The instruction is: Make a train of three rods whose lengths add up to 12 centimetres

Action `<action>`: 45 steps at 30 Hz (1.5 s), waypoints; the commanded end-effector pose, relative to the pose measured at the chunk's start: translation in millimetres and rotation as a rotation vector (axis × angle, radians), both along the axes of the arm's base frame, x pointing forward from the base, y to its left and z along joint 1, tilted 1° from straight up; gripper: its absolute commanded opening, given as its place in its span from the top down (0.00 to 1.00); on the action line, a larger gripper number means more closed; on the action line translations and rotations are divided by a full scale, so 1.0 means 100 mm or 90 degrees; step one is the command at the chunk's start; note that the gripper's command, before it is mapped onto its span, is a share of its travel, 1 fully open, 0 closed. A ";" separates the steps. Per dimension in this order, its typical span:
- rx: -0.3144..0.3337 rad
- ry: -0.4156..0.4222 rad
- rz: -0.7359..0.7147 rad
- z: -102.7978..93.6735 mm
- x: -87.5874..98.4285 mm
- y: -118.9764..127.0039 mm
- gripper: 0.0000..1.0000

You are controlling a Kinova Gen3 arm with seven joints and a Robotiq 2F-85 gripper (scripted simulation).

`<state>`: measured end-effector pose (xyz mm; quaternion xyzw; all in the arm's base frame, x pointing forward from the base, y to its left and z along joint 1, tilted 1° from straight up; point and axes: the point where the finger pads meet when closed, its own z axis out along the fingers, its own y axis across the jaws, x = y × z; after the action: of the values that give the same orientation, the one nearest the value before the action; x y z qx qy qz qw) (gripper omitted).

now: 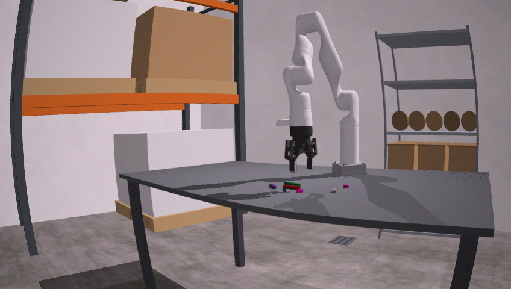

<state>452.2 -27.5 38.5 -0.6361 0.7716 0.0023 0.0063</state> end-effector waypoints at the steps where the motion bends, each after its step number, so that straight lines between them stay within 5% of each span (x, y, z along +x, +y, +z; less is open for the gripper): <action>1: 0.002 -0.006 -0.055 0.02 0.03 0.02 0.00; 19: 0.009 -0.006 -0.455 0.03 0.05 0.02 0.00; 45: 0.010 -0.006 -0.473 0.03 0.05 0.02 0.00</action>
<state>456.2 -25.9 40.3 -0.3210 0.9470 0.0029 0.0112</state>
